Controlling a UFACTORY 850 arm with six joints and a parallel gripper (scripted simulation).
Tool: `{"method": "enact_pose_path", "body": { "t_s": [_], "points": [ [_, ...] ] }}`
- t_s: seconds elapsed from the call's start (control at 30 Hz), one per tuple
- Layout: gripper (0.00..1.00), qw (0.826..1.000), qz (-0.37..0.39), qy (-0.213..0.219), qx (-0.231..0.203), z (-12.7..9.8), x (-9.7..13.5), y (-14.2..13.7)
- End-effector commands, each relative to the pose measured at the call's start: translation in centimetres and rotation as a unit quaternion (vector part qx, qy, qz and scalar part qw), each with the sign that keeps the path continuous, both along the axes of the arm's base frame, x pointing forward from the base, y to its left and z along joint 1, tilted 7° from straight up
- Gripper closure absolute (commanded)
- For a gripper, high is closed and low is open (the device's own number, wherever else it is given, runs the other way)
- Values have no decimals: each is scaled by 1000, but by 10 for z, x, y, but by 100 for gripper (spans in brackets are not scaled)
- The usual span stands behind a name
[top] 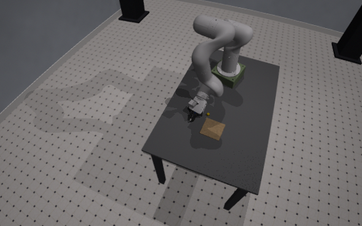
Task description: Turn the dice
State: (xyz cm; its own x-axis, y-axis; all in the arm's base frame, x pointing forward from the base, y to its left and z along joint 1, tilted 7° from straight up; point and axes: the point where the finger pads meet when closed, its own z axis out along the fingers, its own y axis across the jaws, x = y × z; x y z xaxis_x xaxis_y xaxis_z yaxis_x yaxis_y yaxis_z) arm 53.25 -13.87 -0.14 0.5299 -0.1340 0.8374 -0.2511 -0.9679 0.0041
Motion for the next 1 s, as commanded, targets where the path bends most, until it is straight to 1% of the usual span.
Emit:
{"method": "enact_pose_path", "body": {
  "t_s": [0.0, 0.03, 0.1, 0.13, 0.27, 0.3, 0.37, 0.4, 0.47, 0.5, 0.97],
  "points": [
    [89, 1000, 0, -1, 0, 1, 0, 0],
    [85, 1000, 0, -1, 0, 1, 0, 0],
    [85, 1000, 0, -1, 0, 1, 0, 0],
    [81, 1000, 0, -1, 0, 1, 0, 0],
    [81, 1000, 0, -1, 0, 1, 0, 0],
    [77, 1000, 0, -1, 0, 1, 0, 0],
    [77, 1000, 0, -1, 0, 1, 0, 0],
    [73, 1000, 0, -1, 0, 1, 0, 0],
    [73, 1000, 0, -1, 0, 1, 0, 0],
    [69, 1000, 0, -1, 0, 1, 0, 0],
    [69, 1000, 0, -1, 0, 1, 0, 0]
  ]
}}
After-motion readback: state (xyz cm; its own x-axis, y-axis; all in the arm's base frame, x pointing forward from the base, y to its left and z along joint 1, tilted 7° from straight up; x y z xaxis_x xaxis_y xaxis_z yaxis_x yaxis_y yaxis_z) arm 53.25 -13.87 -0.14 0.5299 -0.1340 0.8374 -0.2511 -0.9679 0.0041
